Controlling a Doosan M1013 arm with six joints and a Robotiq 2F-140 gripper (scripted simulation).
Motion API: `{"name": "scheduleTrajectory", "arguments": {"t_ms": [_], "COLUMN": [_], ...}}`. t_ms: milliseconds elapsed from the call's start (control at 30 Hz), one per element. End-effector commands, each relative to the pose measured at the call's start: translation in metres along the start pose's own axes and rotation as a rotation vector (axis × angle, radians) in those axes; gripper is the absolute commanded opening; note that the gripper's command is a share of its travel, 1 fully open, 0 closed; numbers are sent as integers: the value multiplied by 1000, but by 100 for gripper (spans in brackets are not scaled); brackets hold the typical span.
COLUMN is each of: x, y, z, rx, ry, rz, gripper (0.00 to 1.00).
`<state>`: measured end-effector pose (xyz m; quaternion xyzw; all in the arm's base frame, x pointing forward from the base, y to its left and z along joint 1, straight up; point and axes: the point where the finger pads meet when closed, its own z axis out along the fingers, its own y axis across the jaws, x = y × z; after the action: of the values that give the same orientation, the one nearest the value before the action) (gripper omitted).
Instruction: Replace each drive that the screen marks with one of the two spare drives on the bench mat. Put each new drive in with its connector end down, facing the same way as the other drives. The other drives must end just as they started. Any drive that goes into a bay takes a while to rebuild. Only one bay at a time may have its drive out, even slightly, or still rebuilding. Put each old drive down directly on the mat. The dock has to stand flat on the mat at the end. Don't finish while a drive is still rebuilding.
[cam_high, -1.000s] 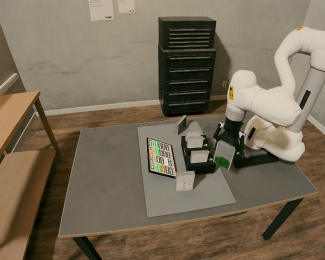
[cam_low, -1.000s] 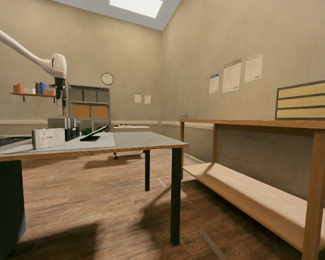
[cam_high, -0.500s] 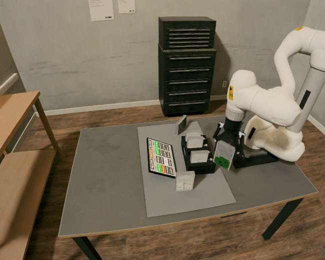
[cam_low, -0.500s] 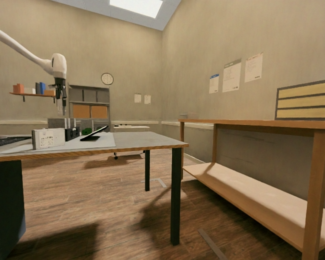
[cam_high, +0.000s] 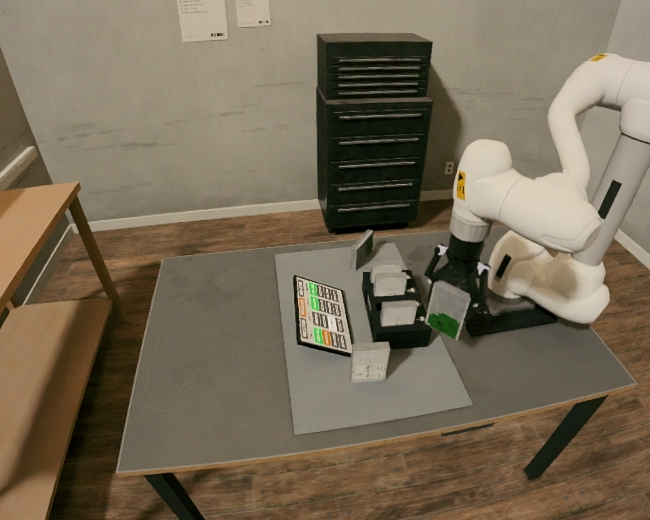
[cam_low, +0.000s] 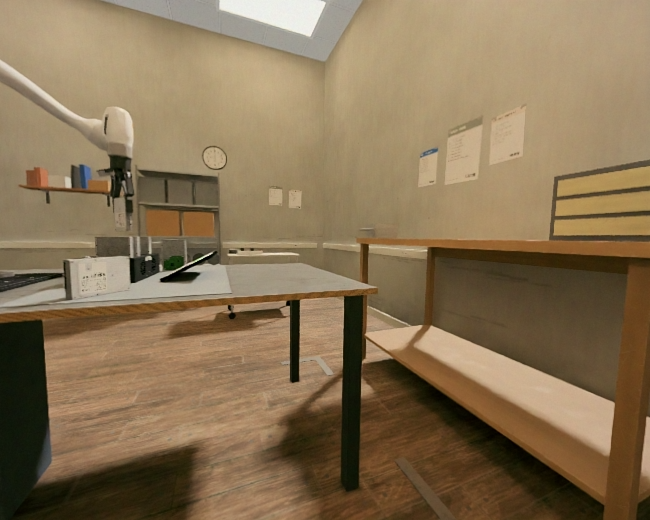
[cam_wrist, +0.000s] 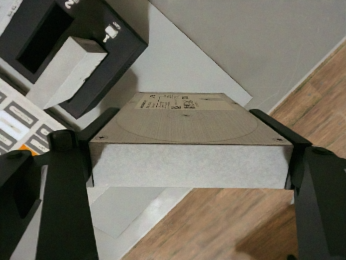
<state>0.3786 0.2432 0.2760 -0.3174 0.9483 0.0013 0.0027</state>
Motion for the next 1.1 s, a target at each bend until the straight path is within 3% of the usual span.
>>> {"name": "scheduleTrajectory", "arguments": {"t_ms": [0,1067], "x": [0,1], "y": [-1,-9], "z": [-1,-1], "rx": [0,0], "ry": [-1,-1], "rz": [-10,-170], "gripper": [10,10]}}
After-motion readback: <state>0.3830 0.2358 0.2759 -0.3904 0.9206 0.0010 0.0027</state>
